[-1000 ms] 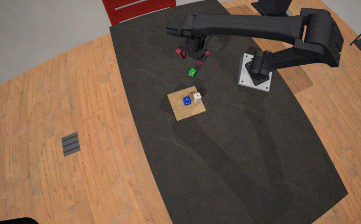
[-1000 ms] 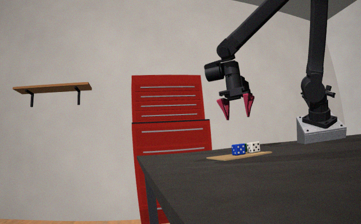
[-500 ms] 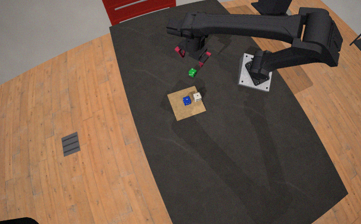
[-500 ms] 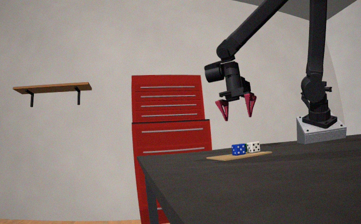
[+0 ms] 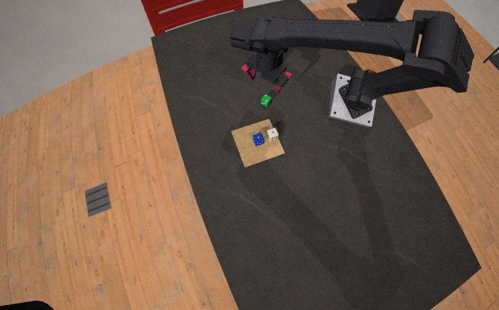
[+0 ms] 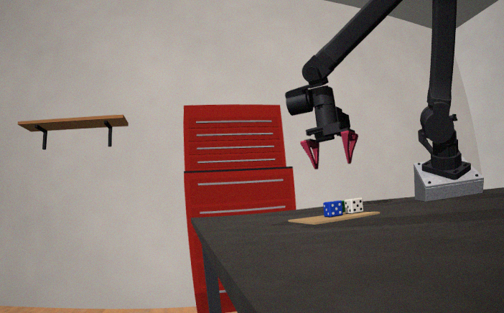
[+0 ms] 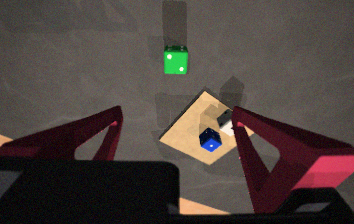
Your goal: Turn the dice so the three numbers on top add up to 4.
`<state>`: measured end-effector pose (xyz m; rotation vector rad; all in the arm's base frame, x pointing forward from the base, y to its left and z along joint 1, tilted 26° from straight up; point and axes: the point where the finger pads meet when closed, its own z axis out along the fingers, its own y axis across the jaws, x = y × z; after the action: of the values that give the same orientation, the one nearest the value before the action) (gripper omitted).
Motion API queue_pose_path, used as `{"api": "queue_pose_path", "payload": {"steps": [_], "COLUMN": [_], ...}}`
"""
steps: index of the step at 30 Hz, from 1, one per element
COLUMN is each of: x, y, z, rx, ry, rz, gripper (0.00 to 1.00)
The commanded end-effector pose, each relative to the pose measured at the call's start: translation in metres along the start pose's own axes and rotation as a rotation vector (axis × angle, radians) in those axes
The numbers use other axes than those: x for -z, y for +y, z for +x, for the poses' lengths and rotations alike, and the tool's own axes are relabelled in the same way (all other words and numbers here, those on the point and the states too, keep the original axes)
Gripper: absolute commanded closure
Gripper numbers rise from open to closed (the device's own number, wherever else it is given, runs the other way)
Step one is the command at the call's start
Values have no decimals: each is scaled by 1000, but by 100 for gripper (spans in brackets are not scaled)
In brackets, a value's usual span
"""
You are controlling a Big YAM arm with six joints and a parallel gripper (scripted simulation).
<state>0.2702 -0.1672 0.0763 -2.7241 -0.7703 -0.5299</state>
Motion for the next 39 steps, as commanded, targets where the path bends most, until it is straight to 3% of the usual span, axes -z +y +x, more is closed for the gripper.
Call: {"api": "queue_pose_path", "payload": {"steps": [1, 20, 26, 36, 39], "x": [23, 21, 18, 6, -4], "y": [23, 24, 26, 15, 8], "z": [15, 15, 14, 5, -1], "rx": [26, 91, 187, 506, 621], "ry": [11, 9, 6, -4, -4], "rz": [-68, -69, -66, -43, -14], "gripper": [0, 0, 0, 0, 0]}}
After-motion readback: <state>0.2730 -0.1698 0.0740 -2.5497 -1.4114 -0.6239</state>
